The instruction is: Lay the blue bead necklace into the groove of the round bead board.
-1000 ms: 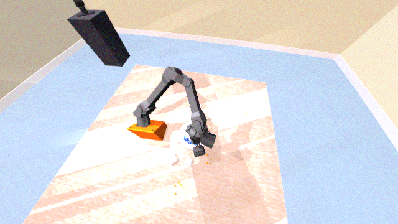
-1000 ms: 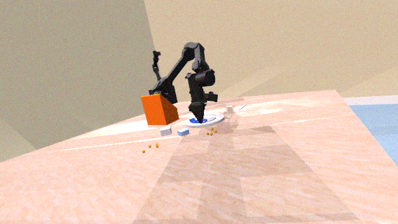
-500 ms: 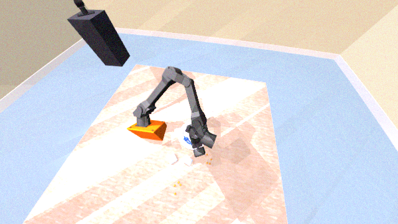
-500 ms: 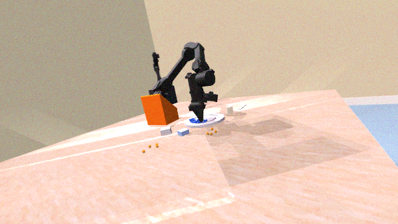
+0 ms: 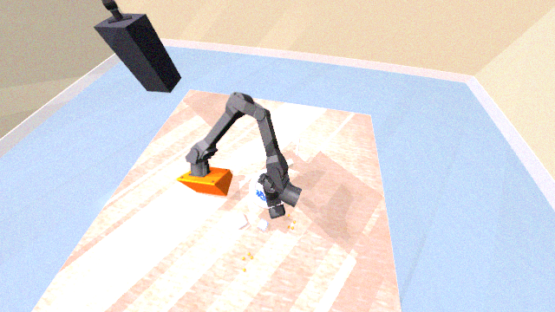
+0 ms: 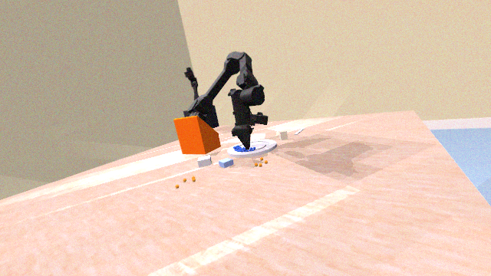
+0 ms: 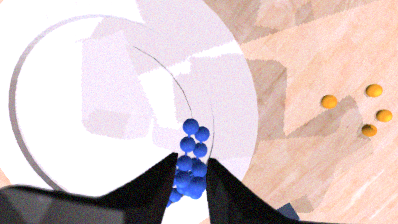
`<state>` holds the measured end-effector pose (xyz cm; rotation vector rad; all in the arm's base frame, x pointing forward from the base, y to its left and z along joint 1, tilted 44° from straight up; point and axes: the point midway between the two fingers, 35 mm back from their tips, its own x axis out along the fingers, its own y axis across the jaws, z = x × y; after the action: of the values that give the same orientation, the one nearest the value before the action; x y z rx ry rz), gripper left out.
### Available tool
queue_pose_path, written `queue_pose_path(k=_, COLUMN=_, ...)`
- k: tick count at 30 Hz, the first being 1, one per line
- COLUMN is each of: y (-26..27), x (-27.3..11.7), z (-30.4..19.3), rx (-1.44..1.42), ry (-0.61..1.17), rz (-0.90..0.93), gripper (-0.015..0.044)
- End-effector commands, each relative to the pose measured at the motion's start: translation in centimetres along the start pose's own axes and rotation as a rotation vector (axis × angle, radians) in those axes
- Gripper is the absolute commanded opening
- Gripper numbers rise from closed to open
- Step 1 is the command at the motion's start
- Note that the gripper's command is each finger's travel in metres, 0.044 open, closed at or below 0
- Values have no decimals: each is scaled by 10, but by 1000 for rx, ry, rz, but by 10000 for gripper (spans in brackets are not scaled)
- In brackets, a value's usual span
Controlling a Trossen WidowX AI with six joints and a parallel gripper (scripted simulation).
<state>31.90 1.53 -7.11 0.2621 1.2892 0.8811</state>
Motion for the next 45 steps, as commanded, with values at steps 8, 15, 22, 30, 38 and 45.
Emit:
queue_pose_path(k=8, y=-2, x=-9, z=2, rx=-3, ry=-9, rz=-2, gripper=368)
queue_pose_path(k=15, y=-2, x=-9, z=2, rx=-3, ry=-9, rz=-2, gripper=440)
queue_pose_path(k=22, y=-2, x=-9, z=2, rx=-3, ry=-9, rz=-2, gripper=440)
queue_pose_path(k=30, y=-2, x=-9, z=2, rx=-3, ry=-9, rz=-2, gripper=440)
queue_pose_path(k=38, y=-5, x=-25, z=0, rx=211, ry=-8, rz=-2, gripper=380)
queue_pose_path(k=45, y=-6, x=-35, z=-2, rx=336, ry=-8, rz=-2, gripper=380)
